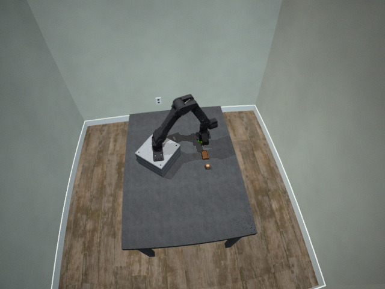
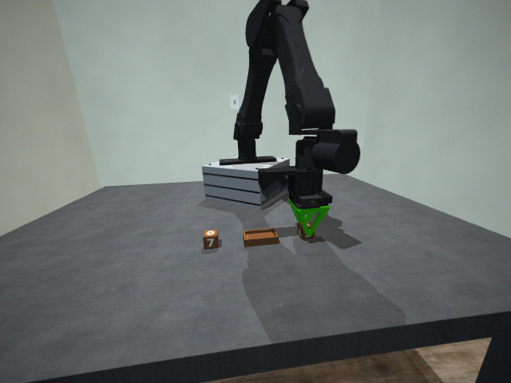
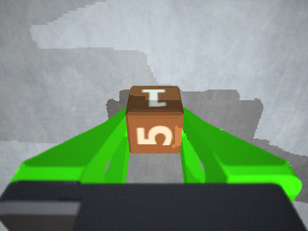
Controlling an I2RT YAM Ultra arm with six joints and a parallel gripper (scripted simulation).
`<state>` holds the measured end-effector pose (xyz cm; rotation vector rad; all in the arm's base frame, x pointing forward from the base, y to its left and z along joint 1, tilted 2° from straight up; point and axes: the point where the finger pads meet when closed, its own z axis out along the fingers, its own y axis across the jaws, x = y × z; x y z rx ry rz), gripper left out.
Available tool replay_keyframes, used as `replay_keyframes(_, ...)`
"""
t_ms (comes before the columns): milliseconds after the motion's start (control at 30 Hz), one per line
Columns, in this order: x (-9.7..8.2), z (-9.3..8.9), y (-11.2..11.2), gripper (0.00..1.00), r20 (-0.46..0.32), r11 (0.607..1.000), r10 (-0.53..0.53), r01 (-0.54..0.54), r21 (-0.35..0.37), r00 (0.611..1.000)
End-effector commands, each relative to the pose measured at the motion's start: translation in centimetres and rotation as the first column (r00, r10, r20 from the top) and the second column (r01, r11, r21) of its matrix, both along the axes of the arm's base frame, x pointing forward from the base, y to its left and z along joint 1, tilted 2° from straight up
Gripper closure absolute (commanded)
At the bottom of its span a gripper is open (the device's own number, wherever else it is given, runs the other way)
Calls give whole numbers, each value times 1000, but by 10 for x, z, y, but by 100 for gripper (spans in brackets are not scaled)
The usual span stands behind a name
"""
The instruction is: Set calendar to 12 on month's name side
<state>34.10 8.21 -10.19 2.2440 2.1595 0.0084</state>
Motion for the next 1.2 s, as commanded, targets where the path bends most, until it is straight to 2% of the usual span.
replay_keyframes(0,3,3,0,74,10,1000,0,0,-1,1000)
replay_keyframes(967,3,3,0,74,10,1000,0,0,-1,1000)
replay_keyframes(1167,3,8,0,74,10,1000,0,0,-1,1000)
